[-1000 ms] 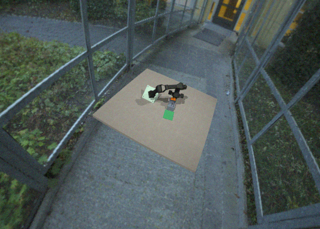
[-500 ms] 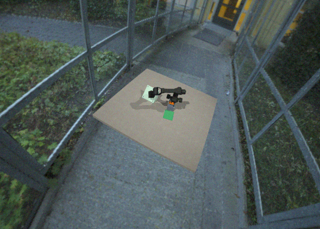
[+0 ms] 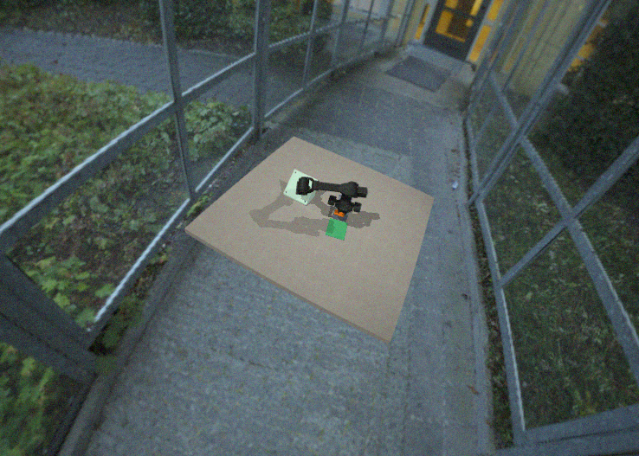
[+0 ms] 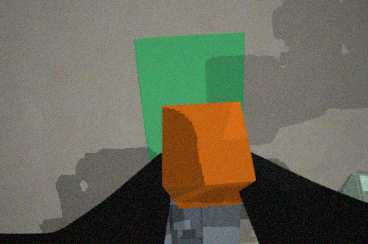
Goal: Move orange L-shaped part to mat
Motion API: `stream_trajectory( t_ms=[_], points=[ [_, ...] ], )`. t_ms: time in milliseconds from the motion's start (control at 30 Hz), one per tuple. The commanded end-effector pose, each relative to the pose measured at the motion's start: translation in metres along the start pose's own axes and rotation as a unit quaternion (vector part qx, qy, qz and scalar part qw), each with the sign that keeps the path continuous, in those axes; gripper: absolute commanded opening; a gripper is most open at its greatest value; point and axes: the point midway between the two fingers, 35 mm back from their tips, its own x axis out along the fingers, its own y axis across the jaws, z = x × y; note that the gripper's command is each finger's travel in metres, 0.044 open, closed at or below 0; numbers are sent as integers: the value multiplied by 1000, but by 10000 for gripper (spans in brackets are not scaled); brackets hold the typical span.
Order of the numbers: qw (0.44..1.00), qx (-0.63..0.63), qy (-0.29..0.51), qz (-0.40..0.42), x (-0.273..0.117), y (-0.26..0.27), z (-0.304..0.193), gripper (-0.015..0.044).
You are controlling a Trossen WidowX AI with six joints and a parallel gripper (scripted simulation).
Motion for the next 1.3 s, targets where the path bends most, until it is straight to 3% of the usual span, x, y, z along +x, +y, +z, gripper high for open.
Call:
stream_trajectory(
  t_ms=[0,1267],
  points=[
    [1000,-3,-1,5,-2,0,7,0],
    [1000,-1,-4,-12,55,0,7,0]
  ],
)
